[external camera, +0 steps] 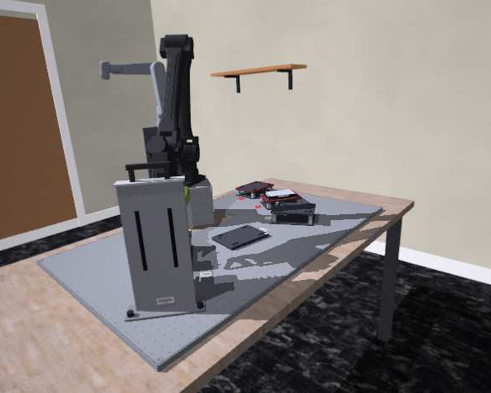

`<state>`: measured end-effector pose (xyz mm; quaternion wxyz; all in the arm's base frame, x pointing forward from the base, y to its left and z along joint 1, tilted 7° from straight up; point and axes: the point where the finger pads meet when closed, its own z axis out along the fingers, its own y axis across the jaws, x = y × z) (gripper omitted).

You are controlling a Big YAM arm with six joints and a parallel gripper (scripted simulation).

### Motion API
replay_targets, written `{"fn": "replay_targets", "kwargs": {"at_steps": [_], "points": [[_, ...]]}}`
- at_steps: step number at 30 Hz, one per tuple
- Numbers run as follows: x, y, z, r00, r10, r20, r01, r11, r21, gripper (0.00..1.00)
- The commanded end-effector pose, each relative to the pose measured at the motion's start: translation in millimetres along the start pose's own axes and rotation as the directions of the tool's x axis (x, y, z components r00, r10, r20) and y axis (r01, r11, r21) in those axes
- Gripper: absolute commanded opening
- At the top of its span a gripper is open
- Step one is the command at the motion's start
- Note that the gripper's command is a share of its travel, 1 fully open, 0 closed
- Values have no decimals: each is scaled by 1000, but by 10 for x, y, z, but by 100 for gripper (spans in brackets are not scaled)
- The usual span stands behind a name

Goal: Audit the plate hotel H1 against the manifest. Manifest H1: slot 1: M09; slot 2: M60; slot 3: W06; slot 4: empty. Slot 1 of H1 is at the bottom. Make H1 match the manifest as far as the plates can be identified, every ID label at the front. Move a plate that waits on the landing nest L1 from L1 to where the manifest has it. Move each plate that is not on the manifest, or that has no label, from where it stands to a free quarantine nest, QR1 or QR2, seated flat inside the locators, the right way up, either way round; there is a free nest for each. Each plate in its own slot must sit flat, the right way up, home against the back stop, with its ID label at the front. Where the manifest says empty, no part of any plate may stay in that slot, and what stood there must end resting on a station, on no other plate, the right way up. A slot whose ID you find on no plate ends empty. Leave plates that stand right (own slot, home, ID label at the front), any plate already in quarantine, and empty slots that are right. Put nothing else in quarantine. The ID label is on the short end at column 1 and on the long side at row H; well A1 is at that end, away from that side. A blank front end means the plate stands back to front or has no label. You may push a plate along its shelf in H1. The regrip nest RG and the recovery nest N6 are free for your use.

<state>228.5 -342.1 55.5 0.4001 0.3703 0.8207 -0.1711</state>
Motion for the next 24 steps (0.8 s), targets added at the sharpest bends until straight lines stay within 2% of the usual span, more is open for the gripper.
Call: {"fn": "replay_targets", "kwargs": {"at_steps": [1,3,4,6,22,23,24], "points": [[-178,-23,15,999,-6,38,6,1000,5,100],[-178,-23,15,999,-6,38,6,1000,5,100],[-17,-7,13,1000,1,18,-1,1000,3,100],[-94,-45,-71,999,-5,47,5,1000,12,100],[80,-48,-231,999,-12,45,12,1000,13,100],[186,-47,-172,1000,-2,18,2,1000,10,100],[197,-28,-158,1000,-4,18,4,1000,6,100]]}}
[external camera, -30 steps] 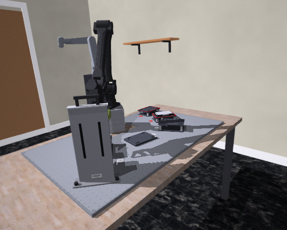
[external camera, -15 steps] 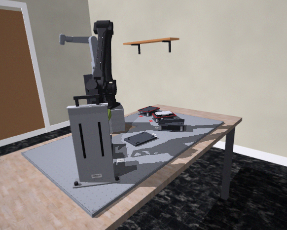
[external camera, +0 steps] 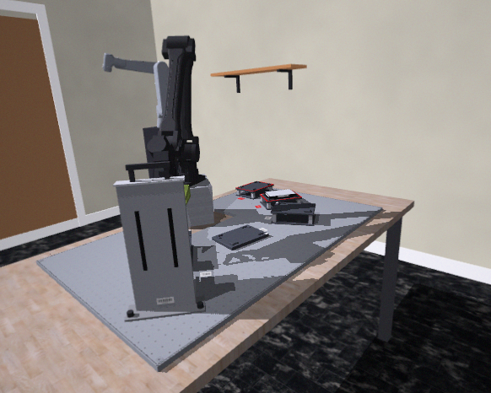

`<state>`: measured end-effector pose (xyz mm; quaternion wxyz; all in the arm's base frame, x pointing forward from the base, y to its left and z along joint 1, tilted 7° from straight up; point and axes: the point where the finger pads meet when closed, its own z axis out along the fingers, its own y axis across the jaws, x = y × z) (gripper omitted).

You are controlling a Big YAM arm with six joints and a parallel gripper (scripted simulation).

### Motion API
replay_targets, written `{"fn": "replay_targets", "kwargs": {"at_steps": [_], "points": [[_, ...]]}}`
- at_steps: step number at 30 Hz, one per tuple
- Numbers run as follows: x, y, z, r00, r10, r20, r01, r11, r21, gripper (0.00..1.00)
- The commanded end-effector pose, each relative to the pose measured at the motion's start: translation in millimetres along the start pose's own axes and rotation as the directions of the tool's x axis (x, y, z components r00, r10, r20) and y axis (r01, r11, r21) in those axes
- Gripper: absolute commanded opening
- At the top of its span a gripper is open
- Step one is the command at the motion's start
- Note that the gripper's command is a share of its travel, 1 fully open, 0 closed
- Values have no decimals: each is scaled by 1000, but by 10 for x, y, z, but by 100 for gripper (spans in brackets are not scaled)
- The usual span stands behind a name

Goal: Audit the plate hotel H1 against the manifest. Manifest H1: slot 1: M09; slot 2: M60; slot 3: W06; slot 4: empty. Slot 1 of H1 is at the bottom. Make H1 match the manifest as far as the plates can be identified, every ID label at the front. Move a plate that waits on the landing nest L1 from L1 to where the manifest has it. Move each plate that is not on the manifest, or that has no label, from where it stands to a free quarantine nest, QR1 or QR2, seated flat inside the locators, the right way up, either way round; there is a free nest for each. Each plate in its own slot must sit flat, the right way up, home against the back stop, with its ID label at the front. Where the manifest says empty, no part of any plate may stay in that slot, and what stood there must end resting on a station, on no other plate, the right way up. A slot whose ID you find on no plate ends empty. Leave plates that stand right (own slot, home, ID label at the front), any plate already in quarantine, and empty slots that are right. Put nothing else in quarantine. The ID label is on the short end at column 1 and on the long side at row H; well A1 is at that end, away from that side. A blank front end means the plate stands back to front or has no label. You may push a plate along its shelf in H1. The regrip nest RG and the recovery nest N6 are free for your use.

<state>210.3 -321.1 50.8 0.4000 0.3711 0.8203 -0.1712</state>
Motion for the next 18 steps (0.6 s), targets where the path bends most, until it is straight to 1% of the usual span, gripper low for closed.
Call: {"fn": "replay_targets", "kwargs": {"at_steps": [1,3,5,18], "points": [[-12,-32,29,1000,-5,18,5,1000,5,100],[-28,-23,47,1000,-8,22,8,1000,3,100],[25,-12,66,1000,-7,17,7,1000,2,100],[172,25,208,1000,-7,16,7,1000,-4,100]]}}
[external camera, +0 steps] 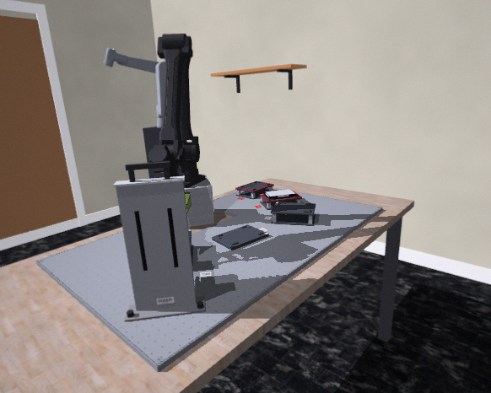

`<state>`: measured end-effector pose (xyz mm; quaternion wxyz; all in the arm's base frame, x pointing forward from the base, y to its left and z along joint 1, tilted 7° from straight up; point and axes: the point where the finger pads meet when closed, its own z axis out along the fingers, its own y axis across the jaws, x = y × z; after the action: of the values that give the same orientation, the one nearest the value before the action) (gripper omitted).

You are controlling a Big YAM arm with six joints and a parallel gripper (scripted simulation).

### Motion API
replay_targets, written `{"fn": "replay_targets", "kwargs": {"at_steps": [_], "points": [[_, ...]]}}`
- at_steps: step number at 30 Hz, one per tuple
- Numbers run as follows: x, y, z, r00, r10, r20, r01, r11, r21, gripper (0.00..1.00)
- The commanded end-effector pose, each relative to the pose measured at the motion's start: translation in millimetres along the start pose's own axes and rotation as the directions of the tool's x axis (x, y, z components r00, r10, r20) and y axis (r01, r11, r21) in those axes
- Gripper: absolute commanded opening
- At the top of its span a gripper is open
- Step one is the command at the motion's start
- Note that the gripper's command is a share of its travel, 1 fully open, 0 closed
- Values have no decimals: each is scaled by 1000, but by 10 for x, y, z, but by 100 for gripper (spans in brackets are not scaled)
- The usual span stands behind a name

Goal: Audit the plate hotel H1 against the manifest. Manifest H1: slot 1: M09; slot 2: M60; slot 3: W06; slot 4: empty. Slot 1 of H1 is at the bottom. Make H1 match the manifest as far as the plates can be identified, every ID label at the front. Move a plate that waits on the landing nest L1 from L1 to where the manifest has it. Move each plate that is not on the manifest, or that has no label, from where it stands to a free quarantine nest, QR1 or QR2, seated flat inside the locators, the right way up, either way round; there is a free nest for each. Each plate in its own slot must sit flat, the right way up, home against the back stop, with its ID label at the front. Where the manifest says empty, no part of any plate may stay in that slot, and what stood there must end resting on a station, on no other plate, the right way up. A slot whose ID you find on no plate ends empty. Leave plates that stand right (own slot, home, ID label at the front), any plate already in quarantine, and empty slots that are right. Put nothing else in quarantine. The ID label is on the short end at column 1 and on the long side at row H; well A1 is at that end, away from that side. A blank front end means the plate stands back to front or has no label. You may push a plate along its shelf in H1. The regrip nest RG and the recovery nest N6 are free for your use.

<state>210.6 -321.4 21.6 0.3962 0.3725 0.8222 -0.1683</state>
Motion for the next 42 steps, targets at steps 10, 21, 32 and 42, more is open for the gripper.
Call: {"fn": "replay_targets", "kwargs": {"at_steps": [10,21,32,42], "points": [[67,33,123,1000,-4,25,4,1000,-3,100],[-118,7,290,998,-8,55,8,1000,0,100],[-162,20,435,1000,-3,26,3,1000,-4,100],[-187,-16,403,999,-8,41,8,1000,5,100]]}}
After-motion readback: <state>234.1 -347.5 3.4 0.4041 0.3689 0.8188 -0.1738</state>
